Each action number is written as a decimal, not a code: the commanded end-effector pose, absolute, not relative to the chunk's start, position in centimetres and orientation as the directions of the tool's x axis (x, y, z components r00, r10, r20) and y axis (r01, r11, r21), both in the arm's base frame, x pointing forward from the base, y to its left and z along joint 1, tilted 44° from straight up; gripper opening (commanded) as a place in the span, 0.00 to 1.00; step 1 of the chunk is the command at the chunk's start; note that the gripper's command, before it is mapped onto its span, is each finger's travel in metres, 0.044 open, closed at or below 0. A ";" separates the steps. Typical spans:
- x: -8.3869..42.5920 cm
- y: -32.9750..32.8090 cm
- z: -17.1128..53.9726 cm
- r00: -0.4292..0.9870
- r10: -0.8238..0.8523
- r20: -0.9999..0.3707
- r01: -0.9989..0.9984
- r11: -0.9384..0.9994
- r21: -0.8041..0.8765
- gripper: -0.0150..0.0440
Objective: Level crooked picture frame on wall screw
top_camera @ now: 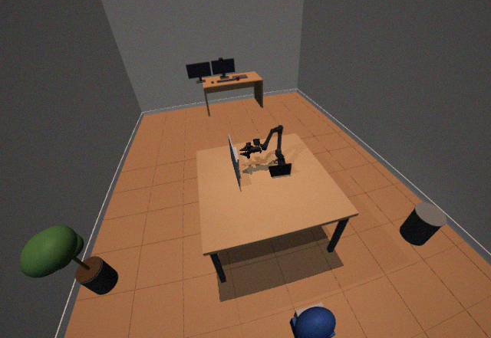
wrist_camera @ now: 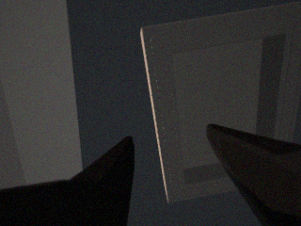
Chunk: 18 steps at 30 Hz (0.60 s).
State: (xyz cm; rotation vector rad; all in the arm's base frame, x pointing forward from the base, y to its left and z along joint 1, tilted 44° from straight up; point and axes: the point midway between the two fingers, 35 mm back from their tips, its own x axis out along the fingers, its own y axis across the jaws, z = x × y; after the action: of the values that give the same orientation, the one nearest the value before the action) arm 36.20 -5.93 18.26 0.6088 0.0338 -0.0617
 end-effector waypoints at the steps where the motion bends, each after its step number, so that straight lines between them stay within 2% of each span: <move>1: 32.8 -5.7 18.1 0.998 -0.046 -0.053 0.065 0.895 0.441 0.69; 5: 30.7 -5.5 17.6 0.997 -0.047 -0.054 0.063 0.935 0.348 0.69; 9: 31.3 -5.6 18.2 0.997 -0.050 -0.051 0.065 0.919 0.390 0.69; 18: 27.2 -4.1 20.7 0.997 -0.048 -0.054 0.065 0.926 0.373 0.69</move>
State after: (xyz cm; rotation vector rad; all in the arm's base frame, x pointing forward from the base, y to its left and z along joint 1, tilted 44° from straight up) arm 28.60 -4.51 20.01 0.3954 0.0466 -0.0563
